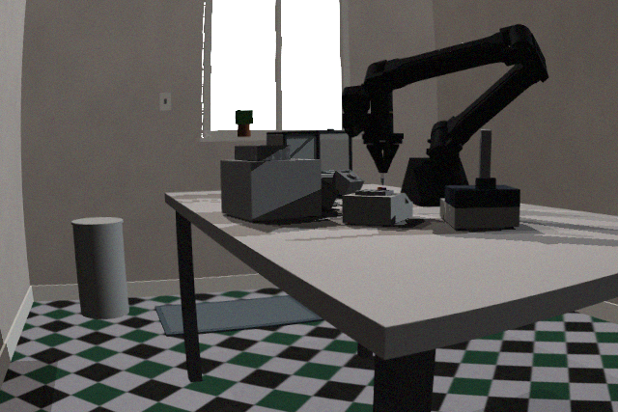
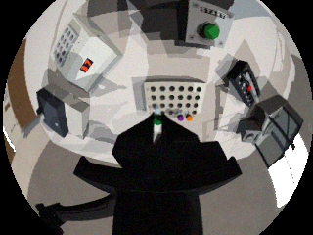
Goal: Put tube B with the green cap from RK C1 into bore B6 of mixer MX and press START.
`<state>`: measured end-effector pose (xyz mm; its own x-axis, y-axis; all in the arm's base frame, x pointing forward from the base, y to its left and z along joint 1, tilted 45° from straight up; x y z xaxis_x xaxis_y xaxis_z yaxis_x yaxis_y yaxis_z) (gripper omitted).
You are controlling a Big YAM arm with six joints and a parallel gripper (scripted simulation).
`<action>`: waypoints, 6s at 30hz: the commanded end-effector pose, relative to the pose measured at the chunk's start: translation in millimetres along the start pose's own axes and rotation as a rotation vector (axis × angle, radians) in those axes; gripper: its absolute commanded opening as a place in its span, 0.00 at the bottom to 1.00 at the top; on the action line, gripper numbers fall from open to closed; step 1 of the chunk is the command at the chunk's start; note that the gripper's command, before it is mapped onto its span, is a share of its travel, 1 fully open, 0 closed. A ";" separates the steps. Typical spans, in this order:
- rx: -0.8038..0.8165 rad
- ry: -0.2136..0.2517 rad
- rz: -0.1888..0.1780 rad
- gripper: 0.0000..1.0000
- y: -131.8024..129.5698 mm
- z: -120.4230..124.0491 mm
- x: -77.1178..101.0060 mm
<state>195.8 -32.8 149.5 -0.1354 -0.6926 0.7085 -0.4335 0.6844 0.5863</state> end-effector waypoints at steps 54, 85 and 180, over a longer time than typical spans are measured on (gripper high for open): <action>0.089 -0.012 0.018 0.09 -108.4 -207.1 115.7; 0.084 -0.010 0.013 0.09 -164.5 -276.6 132.6; 0.100 -0.013 0.019 0.09 -160.3 -276.4 136.2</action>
<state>488.0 -183.3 246.6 -0.1400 -0.6918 0.7084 -0.4826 0.6724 0.5613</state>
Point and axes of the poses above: the point where the finger pads meet when closed, its own x axis back along the fingers, its own y axis across the jaws, z = x × y, the point moved 7 cm from there along x, back along the fingers, and after that the axes turned 13 degrees about x, right-handed, at the moved point
